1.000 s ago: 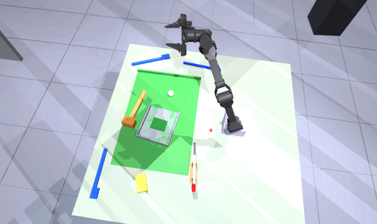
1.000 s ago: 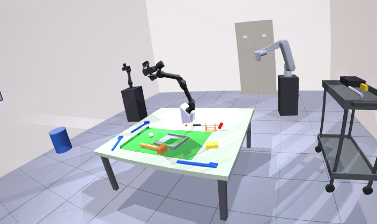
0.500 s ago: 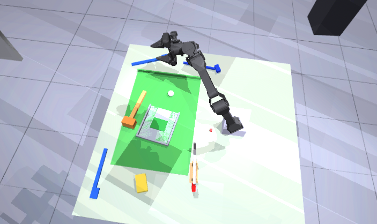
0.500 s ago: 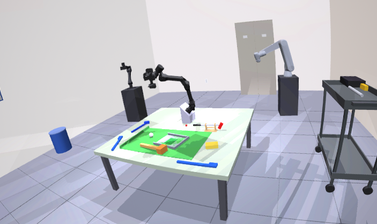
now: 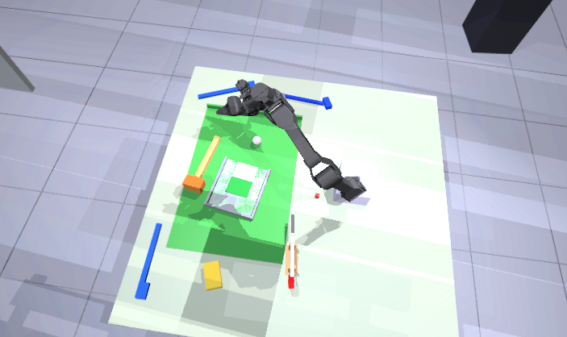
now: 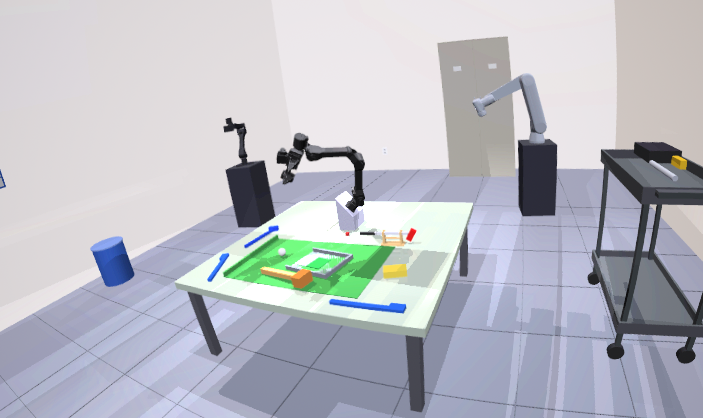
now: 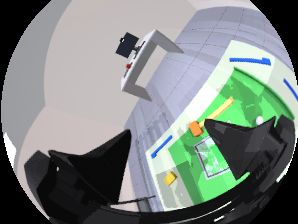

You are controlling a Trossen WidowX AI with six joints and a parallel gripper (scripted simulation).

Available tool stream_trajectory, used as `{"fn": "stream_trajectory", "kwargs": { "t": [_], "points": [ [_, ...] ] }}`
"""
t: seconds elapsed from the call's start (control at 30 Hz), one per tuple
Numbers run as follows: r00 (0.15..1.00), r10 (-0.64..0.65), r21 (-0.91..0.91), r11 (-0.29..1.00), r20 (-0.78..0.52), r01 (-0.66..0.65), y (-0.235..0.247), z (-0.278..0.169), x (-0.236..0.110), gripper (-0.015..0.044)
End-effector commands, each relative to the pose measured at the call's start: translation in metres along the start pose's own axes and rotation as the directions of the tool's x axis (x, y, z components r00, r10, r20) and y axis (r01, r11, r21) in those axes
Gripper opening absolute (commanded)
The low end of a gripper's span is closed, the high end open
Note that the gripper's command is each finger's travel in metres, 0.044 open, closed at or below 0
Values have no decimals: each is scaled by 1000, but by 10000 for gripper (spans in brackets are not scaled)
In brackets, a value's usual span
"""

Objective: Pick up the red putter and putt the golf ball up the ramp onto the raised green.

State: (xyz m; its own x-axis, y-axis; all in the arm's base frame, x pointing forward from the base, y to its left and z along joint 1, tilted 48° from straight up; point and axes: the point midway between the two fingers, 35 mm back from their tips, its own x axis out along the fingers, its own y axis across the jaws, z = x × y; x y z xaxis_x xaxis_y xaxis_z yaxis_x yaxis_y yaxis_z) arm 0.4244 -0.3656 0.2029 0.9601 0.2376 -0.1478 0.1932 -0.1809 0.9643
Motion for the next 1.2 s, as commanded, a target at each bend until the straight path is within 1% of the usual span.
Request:
{"fn": "stream_trajectory", "kwargs": {
  "t": [0.0, 0.17, 0.3, 0.47, 0.63, 0.9, 1.03, 1.17],
  "points": [
    [989, -113, -347, 935, -92, 75, -24, -65, 27, 440],
    [973, -173, -517, 853, -155, 70, -39, -102, 37, 440],
    [953, -221, -639, 769, -207, 39, -52, -133, 42, 440],
    [920, -279, -766, 643, -274, -33, -68, -173, 44, 440],
    [878, -334, -853, 503, -342, -141, -85, -213, 41, 440],
    [790, -416, -891, 266, -451, -369, -112, -278, 27, 440],
    [735, -453, -855, 148, -505, -497, -125, -309, 16, 440],
    [673, -486, -782, 35, -557, -622, -138, -339, 3, 440]
  ]
}}
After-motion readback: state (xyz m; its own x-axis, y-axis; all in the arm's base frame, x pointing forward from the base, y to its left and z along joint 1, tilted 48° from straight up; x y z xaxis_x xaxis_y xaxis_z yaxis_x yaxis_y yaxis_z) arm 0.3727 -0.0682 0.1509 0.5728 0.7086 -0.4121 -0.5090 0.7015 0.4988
